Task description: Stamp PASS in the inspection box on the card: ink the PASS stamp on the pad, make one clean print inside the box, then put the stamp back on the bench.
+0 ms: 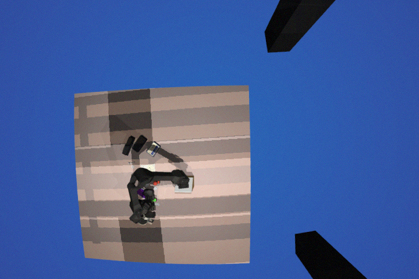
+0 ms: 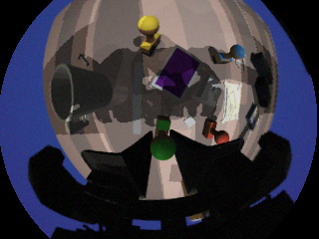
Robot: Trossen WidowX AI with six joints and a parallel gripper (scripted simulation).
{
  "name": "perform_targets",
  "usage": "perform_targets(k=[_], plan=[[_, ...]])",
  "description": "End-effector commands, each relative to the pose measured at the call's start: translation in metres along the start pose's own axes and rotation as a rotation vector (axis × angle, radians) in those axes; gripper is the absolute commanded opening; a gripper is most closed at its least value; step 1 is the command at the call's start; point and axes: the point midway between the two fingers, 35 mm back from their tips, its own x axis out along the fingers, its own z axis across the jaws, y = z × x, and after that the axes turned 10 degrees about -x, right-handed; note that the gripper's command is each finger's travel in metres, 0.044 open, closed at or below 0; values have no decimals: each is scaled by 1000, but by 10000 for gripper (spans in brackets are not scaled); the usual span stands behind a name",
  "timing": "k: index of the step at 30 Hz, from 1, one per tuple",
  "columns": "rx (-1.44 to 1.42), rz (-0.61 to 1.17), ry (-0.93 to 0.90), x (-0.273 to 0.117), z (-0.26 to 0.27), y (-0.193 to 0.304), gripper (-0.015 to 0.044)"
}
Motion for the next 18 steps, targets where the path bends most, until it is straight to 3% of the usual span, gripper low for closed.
perform_targets(k=[1, 18], plan=[[3, 3, -5, -2, 0, 0, 0], [3, 3, -7, -10, 0, 0, 0]])
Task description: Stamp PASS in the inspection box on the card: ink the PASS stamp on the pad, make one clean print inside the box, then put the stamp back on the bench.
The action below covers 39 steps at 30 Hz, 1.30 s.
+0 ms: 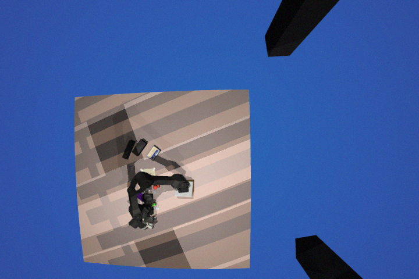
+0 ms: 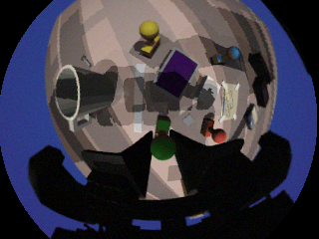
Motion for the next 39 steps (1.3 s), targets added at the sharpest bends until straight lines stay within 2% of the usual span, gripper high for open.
perform_targets(k=[1, 39], plan=[[3, 4, -4, -2, 0, 0, 0], [2, 2, -9, -21, 0, 2, 0]])
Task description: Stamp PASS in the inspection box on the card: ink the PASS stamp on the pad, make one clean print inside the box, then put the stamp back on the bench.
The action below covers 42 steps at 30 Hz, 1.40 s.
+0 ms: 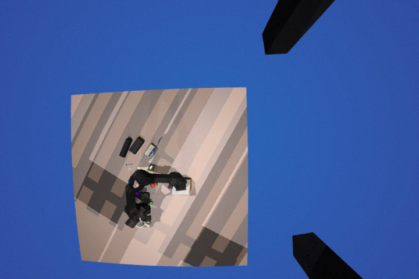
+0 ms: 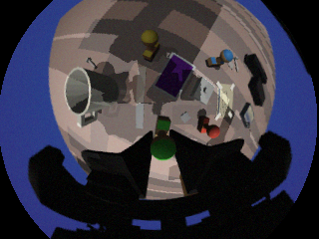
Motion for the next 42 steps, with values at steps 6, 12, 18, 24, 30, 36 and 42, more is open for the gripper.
perform_targets(k=[6, 12, 18, 24, 30, 36, 42], plan=[[3, 4, -5, -5, 0, 1, 0], [3, 3, -6, -7, 0, 0, 0], [2, 1, -9, -10, -11, -27, 0], [3, 0, -8, -11, -29, -57, 0], [5, 1, -3, -11, -50, -85, 0], [6, 1, -2, -9, -52, -88, 0], [6, 1, -3, -5, -52, -88, 0]])
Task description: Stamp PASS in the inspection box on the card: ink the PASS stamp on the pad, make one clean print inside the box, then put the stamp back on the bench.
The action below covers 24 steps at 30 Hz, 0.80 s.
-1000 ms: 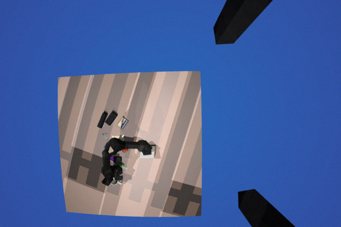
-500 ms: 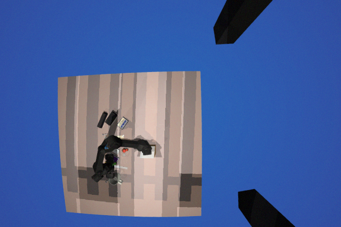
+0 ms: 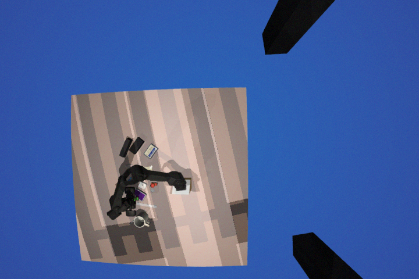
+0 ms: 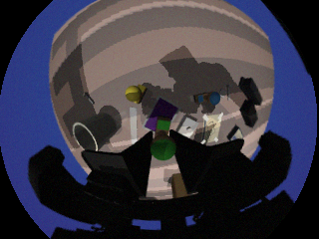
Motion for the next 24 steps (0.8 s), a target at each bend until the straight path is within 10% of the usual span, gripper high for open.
perform_targets(k=[1, 24], plan=[[-1, 0, 5, 4, -1, -1, 0], [-1, 0, 5, 19, -2, -1, 0]])
